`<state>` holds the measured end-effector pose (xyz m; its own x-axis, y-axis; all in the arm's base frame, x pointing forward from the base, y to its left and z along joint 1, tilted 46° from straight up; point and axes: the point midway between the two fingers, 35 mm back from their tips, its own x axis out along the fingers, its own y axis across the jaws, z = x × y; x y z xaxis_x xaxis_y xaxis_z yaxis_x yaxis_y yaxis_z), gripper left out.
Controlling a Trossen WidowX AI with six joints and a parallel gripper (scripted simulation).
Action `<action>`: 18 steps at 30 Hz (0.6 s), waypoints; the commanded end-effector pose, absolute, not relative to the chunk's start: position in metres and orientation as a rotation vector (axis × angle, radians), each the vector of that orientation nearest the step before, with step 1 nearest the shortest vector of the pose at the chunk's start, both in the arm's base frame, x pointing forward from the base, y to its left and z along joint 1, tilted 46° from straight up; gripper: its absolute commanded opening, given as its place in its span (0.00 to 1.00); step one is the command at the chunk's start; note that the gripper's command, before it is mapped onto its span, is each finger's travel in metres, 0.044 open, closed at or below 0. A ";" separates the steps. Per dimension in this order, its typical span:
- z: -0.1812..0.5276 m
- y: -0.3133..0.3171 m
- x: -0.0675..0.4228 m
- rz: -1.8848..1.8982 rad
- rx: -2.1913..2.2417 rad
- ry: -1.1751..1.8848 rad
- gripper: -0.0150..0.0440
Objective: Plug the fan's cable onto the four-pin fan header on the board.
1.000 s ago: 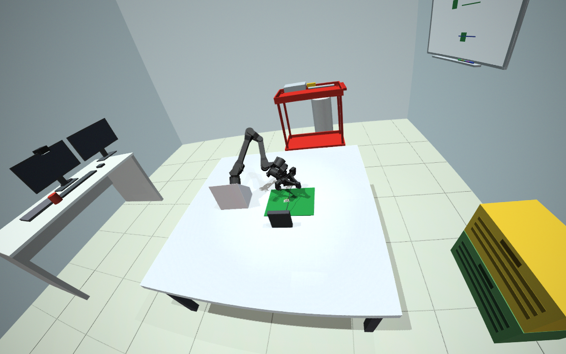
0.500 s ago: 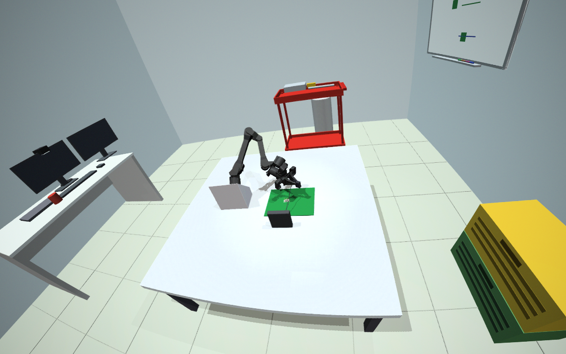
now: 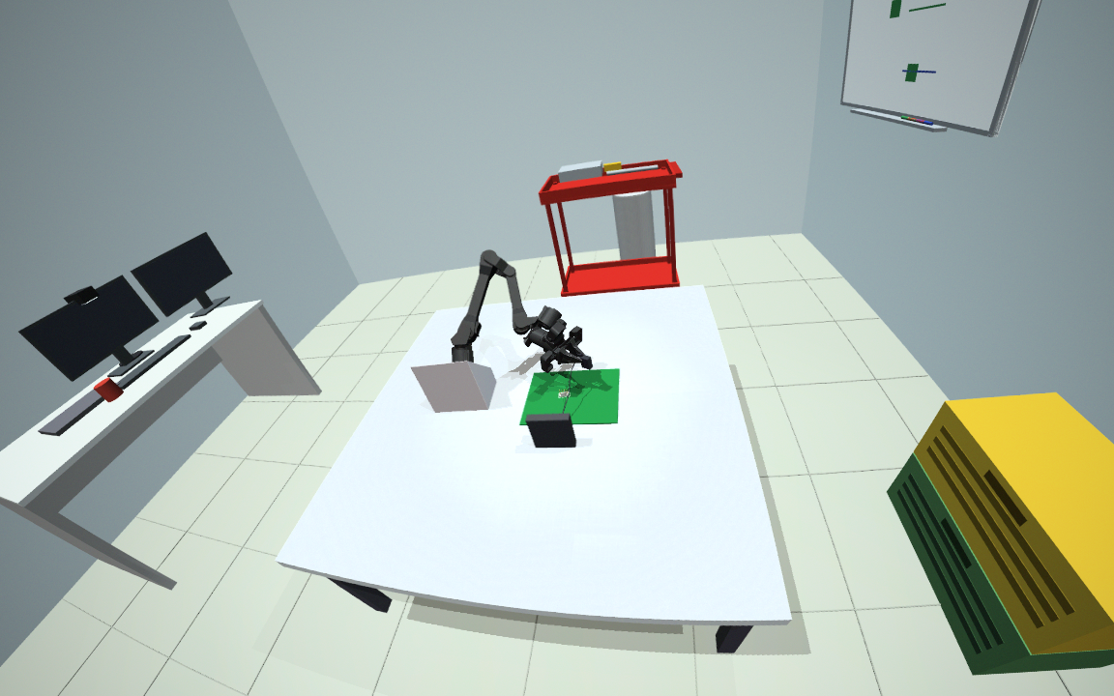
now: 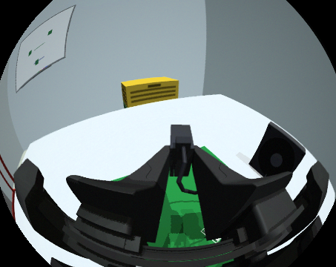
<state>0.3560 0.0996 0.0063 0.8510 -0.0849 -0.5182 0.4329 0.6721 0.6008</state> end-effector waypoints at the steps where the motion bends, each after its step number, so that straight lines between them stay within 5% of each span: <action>1: 0.004 0.103 0.354 -0.305 0.789 0.478 0.25; 18: -0.003 0.115 0.348 -0.305 0.790 0.478 0.25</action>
<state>0.3495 0.1122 -0.0014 0.8511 -0.0846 -0.5181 0.4334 0.6702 0.6025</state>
